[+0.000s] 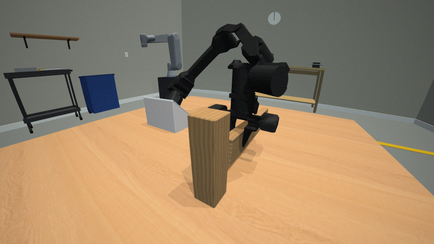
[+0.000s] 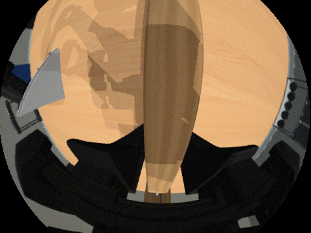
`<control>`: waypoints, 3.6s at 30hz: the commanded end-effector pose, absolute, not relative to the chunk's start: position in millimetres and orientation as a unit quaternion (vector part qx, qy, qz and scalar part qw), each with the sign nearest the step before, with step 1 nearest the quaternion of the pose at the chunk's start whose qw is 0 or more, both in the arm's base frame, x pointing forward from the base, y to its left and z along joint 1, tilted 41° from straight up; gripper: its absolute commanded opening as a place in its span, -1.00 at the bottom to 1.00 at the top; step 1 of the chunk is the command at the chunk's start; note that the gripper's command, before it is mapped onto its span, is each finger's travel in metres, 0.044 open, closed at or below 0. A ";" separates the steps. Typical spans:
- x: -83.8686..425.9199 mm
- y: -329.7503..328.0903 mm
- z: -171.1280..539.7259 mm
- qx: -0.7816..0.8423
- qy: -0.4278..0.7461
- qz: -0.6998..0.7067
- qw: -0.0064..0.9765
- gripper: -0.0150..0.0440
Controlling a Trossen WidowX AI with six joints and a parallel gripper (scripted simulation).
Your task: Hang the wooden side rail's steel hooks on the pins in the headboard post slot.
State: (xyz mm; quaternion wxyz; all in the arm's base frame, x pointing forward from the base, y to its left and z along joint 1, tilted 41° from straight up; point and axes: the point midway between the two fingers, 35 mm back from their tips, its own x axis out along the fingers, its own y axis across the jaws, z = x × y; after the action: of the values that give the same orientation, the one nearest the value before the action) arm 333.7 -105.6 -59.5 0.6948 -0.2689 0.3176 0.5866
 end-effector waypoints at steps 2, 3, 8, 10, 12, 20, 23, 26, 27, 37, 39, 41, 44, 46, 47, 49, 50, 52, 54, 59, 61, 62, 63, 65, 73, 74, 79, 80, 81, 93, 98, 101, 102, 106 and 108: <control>335.8 -113.2 -55.1 -0.276 0.316 0.580 0.698 -0.49; 335.8 -113.3 -54.9 -0.276 0.316 0.580 0.698 -0.49; 335.7 -113.8 -54.3 -0.276 0.316 0.580 0.698 -0.49; 335.6 -114.0 -54.0 -0.276 0.316 0.580 0.698 -0.49; 335.6 -114.3 -53.8 -0.276 0.316 0.580 0.698 -0.49; 335.4 -115.1 -52.8 -0.276 0.317 0.580 0.698 -0.49; 335.4 -115.4 -52.4 -0.276 0.317 0.580 0.698 -0.49; 335.3 -115.8 -52.0 -0.276 0.317 0.580 0.698 -0.49; 335.3 -115.8 -52.0 -0.276 0.317 0.580 0.698 -0.49; 336.3 -116.1 -53.4 -0.276 0.317 0.580 0.698 -0.49; 336.5 -116.1 -53.7 -0.276 0.317 0.580 0.698 -0.49; 336.7 -116.2 -54.1 -0.276 0.317 0.580 0.698 -0.49; 336.9 -116.5 -54.1 -0.276 0.317 0.580 0.698 -0.49; 337.0 -116.7 -54.0 -0.276 0.317 0.580 0.698 -0.49; 337.0 -116.8 -54.0 -0.276 0.317 0.580 0.698 -0.49; 337.1 -117.1 -54.0 -0.276 0.317 0.580 0.698 -0.49; 337.2 -117.2 -54.0 -0.276 0.317 0.580 0.698 -0.49; 337.4 -117.4 -54.3 -0.276 0.317 0.580 0.698 -0.49; 337.6 -117.4 -54.6 -0.276 0.317 0.580 0.698 -0.49; 338.0 -117.9 -54.8 -0.276 0.317 0.580 0.698 -0.49; 338.1 -118.1 -54.8 -0.276 0.317 0.580 0.698 -0.49; 338.1 -118.2 -54.8 -0.276 0.317 0.580 0.698 -0.49; 338.2 -118.4 -54.8 -0.276 0.317 0.580 0.698 -0.49; 338.3 -118.6 -54.8 -0.276 0.317 0.580 0.698 -0.49; 339.0 -119.2 -55.4 -0.276 0.317 0.580 0.698 -0.49; 339.0 -119.3 -55.4 -0.276 0.317 0.580 0.698 -0.49; 339.3 -119.9 -55.4 -0.276 0.317 0.580 0.698 -0.49; 339.4 -119.9 -55.5 -0.276 0.317 0.580 0.698 -0.49; 339.5 -120.0 -55.7 -0.276 0.317 0.580 0.698 -0.49; 338.6 -120.0 -57.5 -0.276 0.317 0.580 0.698 -0.49; 338.0 -119.9 -58.3 -0.276 0.317 0.580 0.698 -0.49; 337.7 -119.9 -58.8 -0.276 0.317 0.580 0.698 -0.49; 337.5 -119.9 -58.9 -0.276 0.317 0.580 0.698 -0.49; 337.1 -119.9 -59.6 -0.276 0.317 0.580 0.698 -0.49; 336.9 -119.8 -59.9 -0.276 0.317 0.580 0.698 -0.49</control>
State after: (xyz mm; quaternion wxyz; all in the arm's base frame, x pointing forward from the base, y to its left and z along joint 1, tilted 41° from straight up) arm 337.7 -114.5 -59.8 0.6953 -0.2740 0.3151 0.5849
